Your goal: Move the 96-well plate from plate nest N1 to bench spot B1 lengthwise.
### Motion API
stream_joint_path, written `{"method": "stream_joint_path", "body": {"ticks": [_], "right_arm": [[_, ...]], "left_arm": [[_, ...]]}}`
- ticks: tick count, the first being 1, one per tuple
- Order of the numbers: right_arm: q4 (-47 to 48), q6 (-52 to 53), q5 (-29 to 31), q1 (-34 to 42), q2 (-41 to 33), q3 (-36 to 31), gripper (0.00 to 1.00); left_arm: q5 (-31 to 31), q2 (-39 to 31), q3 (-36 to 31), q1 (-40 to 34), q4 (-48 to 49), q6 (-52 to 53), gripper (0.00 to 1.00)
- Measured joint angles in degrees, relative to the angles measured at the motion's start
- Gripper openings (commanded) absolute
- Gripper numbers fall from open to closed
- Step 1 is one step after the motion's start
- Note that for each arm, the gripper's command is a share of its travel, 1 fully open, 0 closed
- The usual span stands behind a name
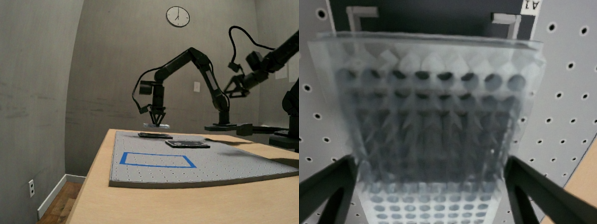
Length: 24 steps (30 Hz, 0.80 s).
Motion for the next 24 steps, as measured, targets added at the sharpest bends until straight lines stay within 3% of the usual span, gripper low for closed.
{"method": "stream_joint_path", "body": {"ticks": [11,20,24], "right_arm": [[0.0,0.0,0.0,0.0,0.0,0.0,0.78],[0.1,0.5,0.0,0.0,0.0,0.0,0.78],[0.3,1.1,0.0,0.4,0.0,0.0,0.78]], "left_arm": [[-16.2,-20.4,-5.6,-2.3,-19.8,-12.0,1.00],[-23.5,-35.9,-9.7,2.3,-31.8,-14.7,1.00],[-25.4,-39.0,-9.9,3.7,-35.6,-15.5,1.00]]}}
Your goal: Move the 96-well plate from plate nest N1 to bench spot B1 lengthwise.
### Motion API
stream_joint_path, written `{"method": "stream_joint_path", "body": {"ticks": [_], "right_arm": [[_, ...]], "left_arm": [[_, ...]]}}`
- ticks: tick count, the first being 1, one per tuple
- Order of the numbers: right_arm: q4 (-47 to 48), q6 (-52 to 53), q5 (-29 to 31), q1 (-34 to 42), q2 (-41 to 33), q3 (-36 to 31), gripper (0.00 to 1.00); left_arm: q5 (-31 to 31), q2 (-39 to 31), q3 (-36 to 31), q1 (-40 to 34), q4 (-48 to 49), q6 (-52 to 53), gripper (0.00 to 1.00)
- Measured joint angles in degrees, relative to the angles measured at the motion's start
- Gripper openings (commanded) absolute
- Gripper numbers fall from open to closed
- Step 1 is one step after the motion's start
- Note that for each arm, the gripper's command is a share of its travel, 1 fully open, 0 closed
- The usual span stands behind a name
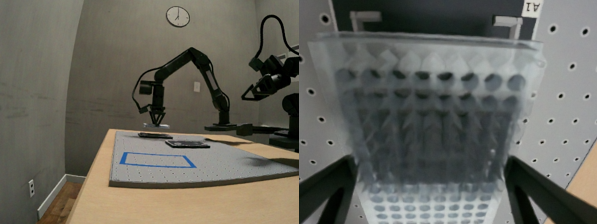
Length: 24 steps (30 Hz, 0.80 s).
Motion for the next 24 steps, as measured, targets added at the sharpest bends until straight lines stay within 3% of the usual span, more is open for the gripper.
{"method": "stream_joint_path", "body": {"ticks": [15,24], "right_arm": [[0.2,1.1,0.0,1.6,-0.4,-1.2,0.78],[0.2,1.2,0.0,1.8,-0.6,-1.3,0.78]], "left_arm": [[-5.0,-6.8,0.0,-1.1,-11.7,-5.6,1.00],[-6.8,-6.8,0.0,-10.8,-16.1,-10.1,1.00]]}}
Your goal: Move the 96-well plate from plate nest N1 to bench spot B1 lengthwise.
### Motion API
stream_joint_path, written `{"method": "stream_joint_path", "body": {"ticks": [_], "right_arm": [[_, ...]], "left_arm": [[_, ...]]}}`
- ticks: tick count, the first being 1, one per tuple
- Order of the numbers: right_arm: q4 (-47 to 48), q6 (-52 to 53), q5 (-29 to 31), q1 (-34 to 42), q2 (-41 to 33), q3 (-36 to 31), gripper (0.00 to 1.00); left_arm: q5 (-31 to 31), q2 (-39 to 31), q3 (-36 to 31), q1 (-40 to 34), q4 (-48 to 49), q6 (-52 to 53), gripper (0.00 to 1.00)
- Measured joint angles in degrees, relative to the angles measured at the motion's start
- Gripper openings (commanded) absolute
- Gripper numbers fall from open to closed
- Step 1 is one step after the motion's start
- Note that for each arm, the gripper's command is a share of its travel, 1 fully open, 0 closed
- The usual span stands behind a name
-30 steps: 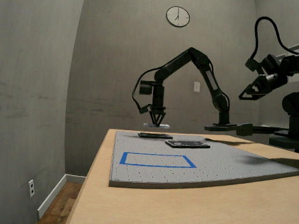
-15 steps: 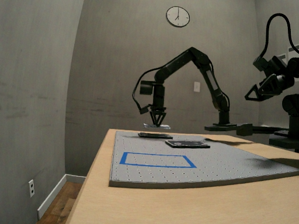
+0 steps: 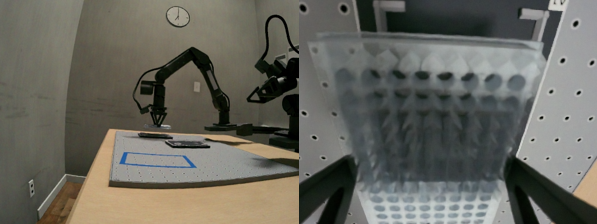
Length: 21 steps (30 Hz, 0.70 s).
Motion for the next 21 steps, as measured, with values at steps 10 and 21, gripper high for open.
{"method": "stream_joint_path", "body": {"ticks": [10,21], "right_arm": [[0.0,0.1,0.0,0.2,-0.1,-0.2,0.78],[2.6,13.5,1.6,13.1,-4.3,-7.2,0.78]], "left_arm": [[-1.0,0.0,0.0,-12.8,-1.7,-2.4,1.00],[-1.4,0.0,0.0,-29.4,-2.4,-3.8,1.00]]}}
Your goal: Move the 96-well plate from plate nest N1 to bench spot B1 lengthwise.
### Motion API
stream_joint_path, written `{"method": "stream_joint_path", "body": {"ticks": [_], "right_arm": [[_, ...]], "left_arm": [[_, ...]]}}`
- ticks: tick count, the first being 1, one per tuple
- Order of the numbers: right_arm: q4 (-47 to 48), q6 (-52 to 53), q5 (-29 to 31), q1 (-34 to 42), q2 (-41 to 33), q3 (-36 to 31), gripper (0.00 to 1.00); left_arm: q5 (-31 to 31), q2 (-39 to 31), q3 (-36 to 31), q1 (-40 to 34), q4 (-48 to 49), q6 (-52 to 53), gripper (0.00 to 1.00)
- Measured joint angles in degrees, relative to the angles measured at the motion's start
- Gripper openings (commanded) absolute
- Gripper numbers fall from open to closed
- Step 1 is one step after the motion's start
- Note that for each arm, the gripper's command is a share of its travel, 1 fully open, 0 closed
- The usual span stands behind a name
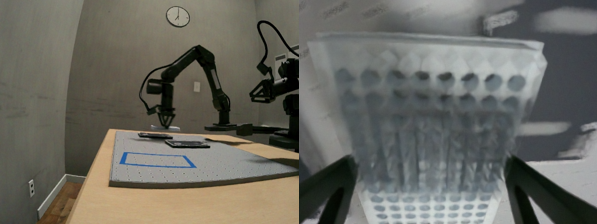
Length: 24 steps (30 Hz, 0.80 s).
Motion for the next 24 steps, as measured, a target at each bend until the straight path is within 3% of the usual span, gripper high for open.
{"method": "stream_joint_path", "body": {"ticks": [3,15,24], "right_arm": [[0.2,5.6,0.1,7.4,-0.8,-1.6,0.78],[0.1,22.2,2.0,24.4,-0.2,-1.7,0.78],[0.1,25.8,2.9,28.8,2.0,0.1,0.78]], "left_arm": [[-0.3,0.0,0.0,-2.1,-0.6,-1.0,1.00],[-1.4,2.0,0.0,-3.6,-2.4,-4.7,1.00],[-1.7,2.6,0.0,-4.0,-3.1,-6.1,1.00]]}}
